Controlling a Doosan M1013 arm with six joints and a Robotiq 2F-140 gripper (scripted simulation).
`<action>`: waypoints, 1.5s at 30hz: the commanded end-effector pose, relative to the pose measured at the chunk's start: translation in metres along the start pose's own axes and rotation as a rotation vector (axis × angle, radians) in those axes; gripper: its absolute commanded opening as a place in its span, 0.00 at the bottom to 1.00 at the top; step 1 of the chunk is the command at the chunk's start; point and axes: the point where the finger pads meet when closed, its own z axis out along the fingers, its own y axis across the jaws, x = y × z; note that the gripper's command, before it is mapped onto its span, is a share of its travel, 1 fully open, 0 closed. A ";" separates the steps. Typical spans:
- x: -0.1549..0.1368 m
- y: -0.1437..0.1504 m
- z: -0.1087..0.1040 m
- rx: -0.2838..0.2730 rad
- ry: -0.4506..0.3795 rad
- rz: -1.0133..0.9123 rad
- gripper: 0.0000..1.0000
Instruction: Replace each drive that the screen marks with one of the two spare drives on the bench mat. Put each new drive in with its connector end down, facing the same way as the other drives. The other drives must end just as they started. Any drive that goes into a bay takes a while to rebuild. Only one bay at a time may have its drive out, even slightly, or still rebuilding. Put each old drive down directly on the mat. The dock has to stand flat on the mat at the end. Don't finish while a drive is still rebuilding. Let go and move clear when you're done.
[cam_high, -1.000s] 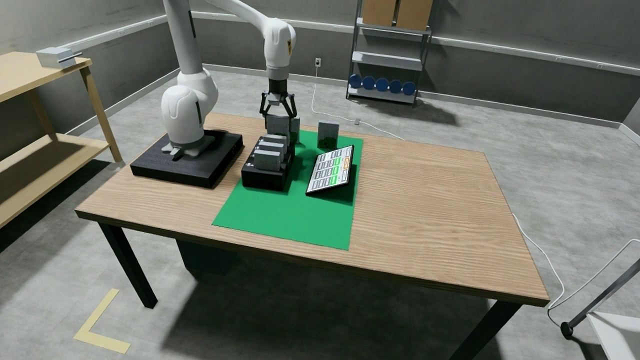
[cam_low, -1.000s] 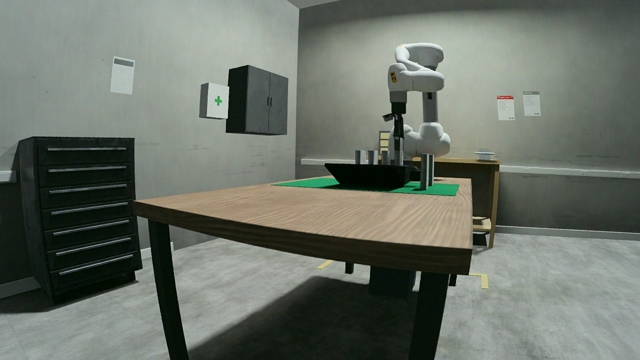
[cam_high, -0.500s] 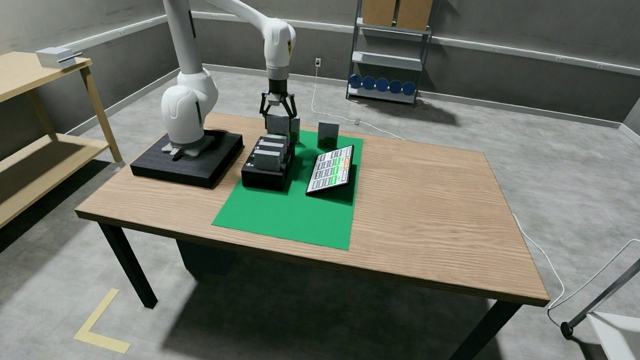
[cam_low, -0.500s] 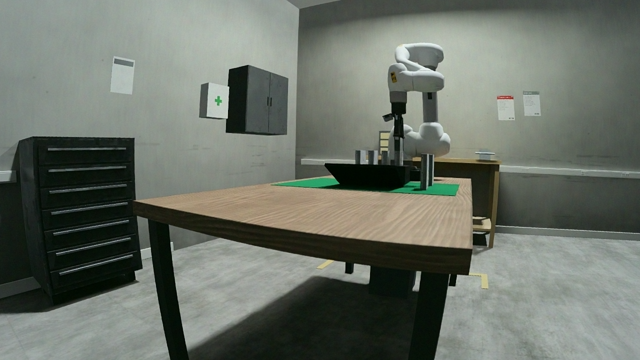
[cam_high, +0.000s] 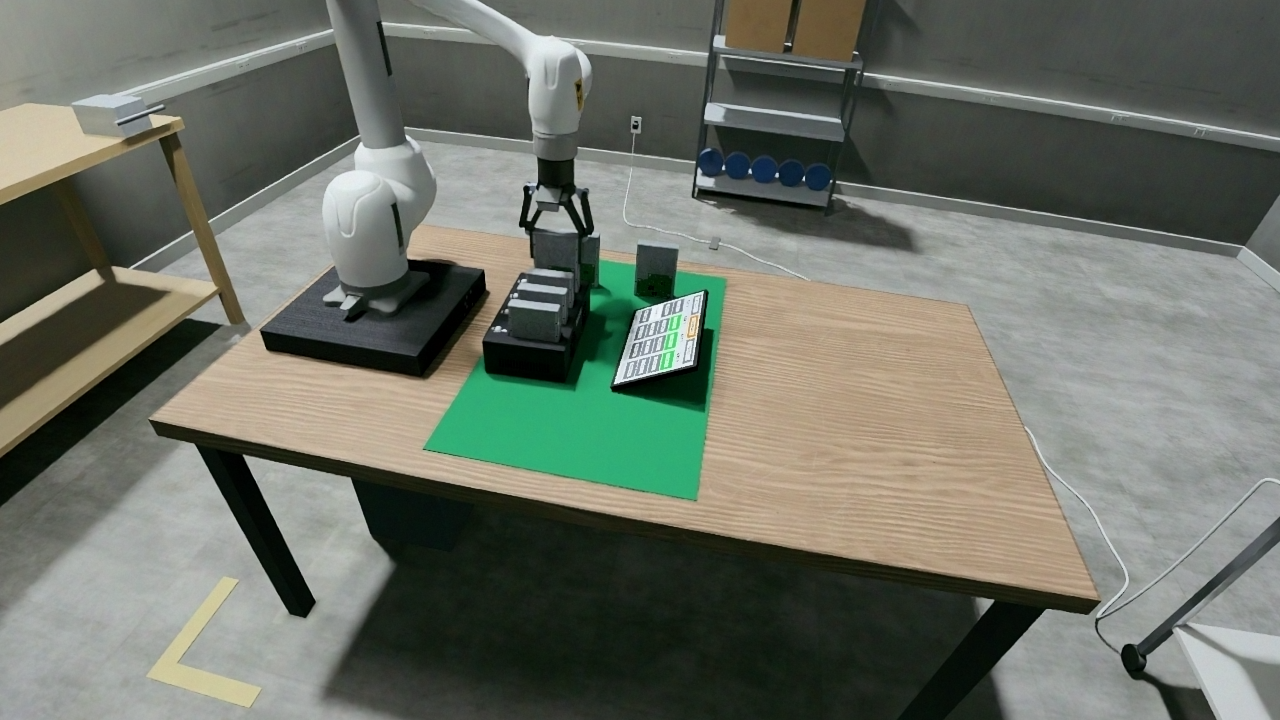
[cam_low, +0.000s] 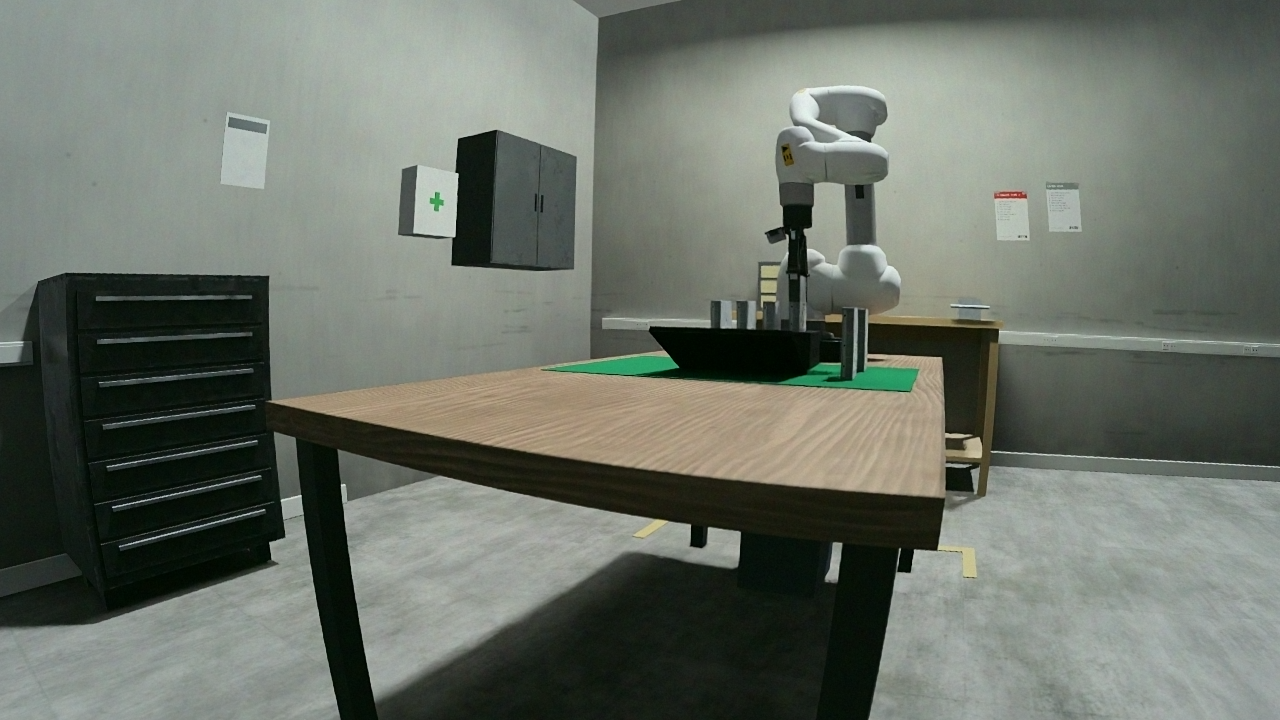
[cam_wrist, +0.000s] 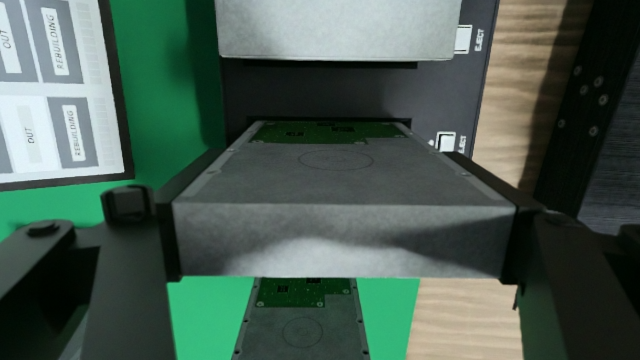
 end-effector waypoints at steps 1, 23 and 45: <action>0.000 0.000 0.000 0.001 0.000 0.000 0.10; 0.000 0.000 0.007 0.001 0.000 0.000 0.10; 0.000 0.000 0.024 0.001 0.000 0.000 0.10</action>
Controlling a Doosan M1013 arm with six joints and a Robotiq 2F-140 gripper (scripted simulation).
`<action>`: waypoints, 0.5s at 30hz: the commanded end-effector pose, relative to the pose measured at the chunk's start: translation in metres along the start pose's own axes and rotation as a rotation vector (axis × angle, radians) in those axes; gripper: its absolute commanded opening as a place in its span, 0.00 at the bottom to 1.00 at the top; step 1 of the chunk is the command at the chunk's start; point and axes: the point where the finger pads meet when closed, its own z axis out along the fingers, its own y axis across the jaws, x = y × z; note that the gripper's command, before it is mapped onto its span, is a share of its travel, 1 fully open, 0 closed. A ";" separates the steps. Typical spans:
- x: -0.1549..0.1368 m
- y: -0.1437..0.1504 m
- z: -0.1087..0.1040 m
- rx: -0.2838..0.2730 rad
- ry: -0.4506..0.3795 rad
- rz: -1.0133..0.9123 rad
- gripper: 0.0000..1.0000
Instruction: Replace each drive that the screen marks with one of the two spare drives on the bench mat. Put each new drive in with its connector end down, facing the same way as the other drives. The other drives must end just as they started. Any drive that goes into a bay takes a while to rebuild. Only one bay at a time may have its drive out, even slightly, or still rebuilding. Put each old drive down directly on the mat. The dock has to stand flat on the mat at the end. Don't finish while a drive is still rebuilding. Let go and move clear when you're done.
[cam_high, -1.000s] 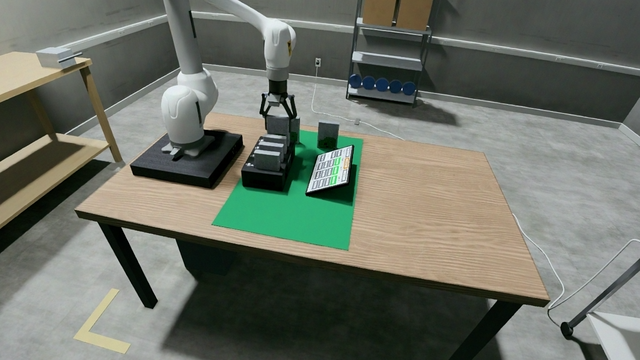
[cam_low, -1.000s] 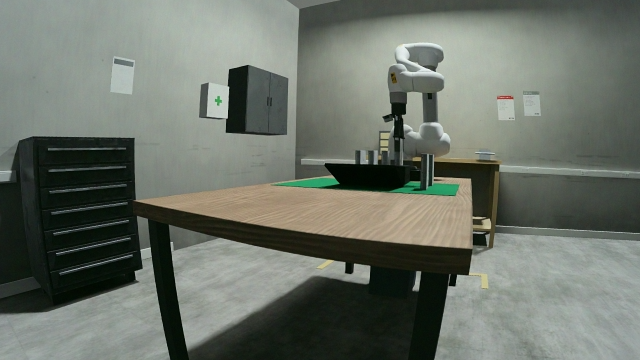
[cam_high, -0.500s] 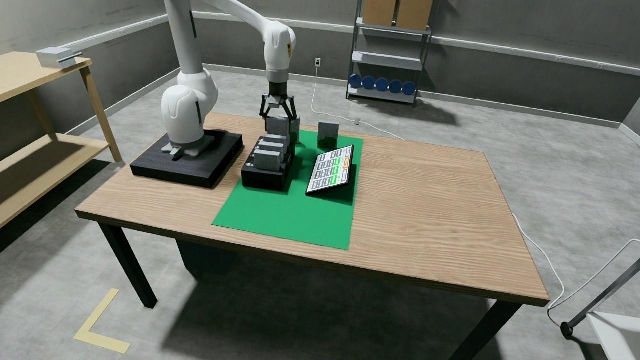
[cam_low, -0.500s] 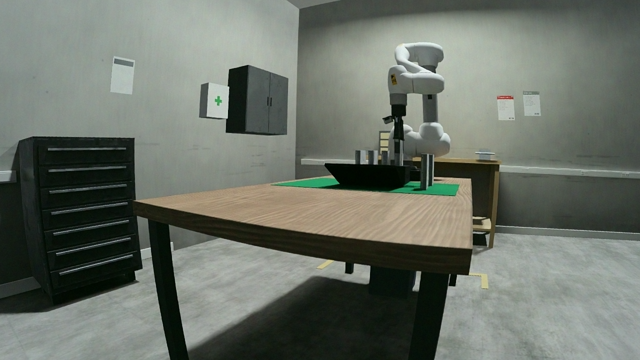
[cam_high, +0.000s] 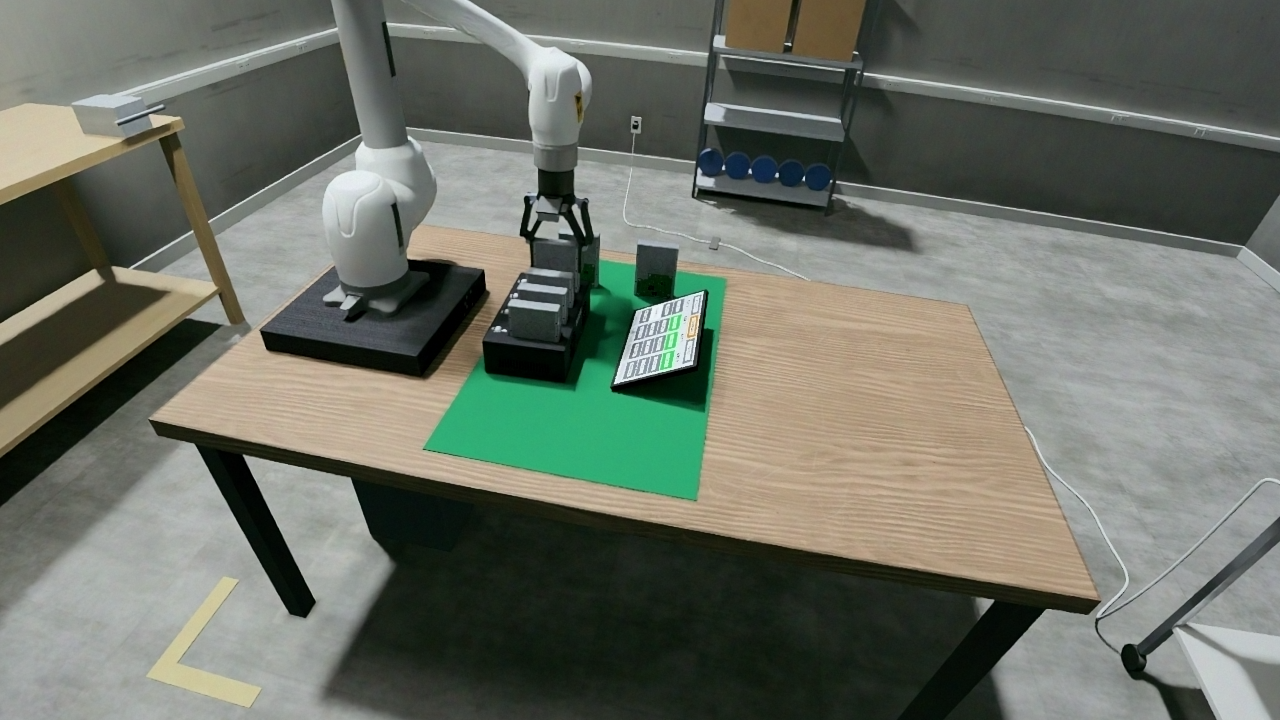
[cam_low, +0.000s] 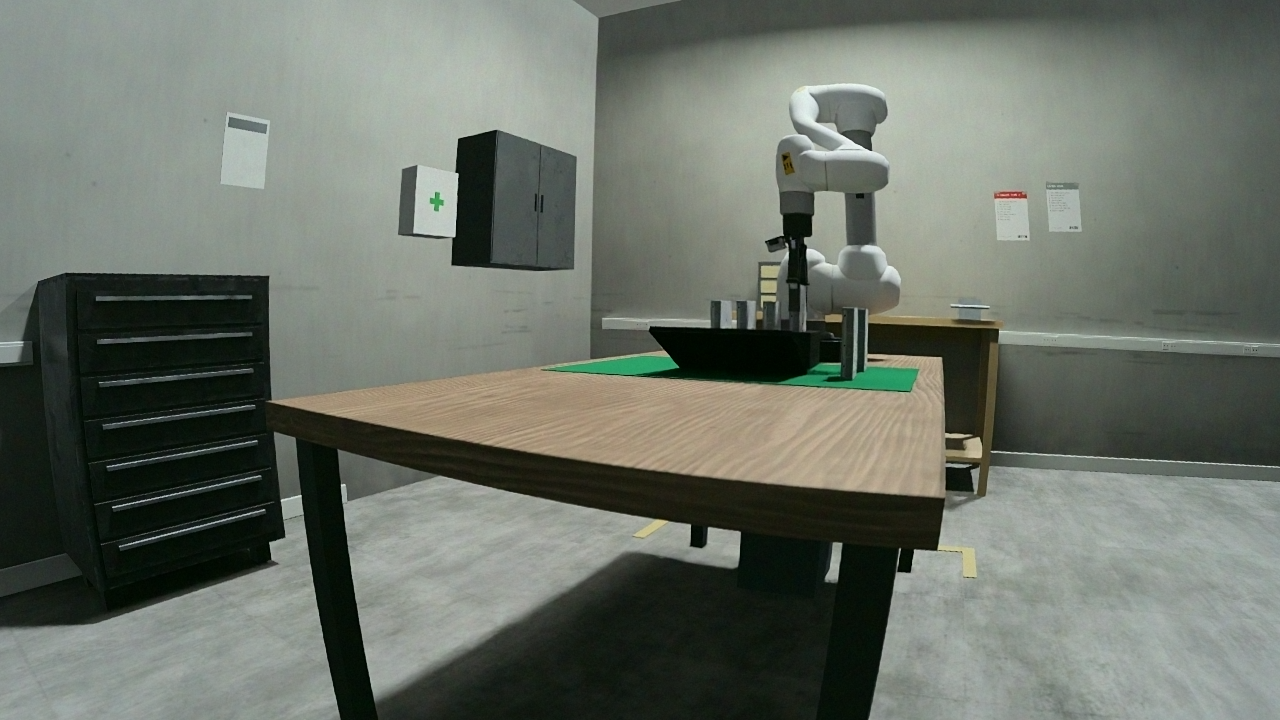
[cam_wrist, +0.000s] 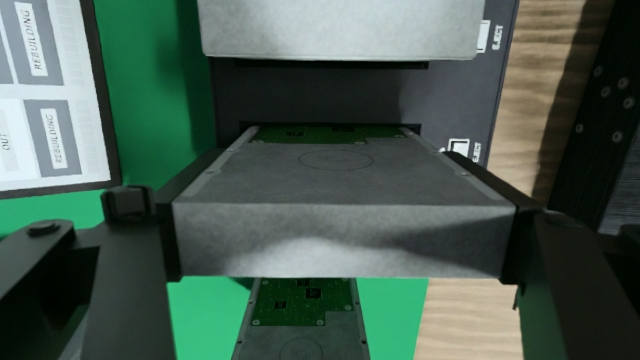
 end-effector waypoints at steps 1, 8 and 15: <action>0.000 0.000 0.003 0.001 0.000 0.000 0.10; 0.000 0.000 0.008 0.001 0.000 0.000 0.10; 0.000 0.000 0.015 0.001 0.000 0.000 0.10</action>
